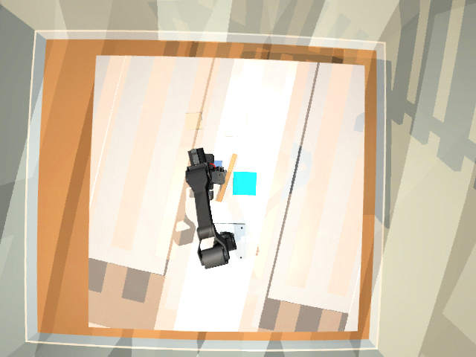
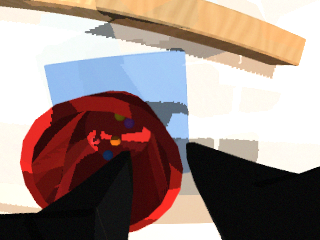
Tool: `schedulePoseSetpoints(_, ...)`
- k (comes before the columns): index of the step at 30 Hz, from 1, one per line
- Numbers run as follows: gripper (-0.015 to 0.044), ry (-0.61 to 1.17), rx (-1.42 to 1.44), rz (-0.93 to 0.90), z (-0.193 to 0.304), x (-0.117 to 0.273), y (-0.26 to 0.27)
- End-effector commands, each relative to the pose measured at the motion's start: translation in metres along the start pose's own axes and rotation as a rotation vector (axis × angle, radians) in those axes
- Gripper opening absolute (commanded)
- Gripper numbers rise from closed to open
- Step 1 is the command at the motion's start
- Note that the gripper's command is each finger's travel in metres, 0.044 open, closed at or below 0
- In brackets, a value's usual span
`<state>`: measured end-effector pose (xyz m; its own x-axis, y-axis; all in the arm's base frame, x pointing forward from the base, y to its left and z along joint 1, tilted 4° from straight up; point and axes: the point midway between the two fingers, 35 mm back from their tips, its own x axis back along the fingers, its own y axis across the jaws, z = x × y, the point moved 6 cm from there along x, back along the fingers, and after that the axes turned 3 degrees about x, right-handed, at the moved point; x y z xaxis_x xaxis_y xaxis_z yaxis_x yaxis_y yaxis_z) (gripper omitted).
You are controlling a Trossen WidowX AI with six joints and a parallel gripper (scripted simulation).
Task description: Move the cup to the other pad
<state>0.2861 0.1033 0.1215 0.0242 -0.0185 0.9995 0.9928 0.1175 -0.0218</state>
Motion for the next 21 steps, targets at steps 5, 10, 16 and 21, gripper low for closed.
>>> schedulePoseSetpoints(5,0.0148,0.002,-0.006,0.017,0.000,-0.019,-0.003)
schedulePoseSetpoints(10,0.0148,0.002,-0.006,0.017,0.000,-0.025,-0.003)
schedulePoseSetpoints(16,0.0148,0.002,-0.006,0.017,0.000,-0.025,-0.003)
schedulePoseSetpoints(21,0.0148,0.002,-0.006,0.017,0.000,-0.025,-0.003)
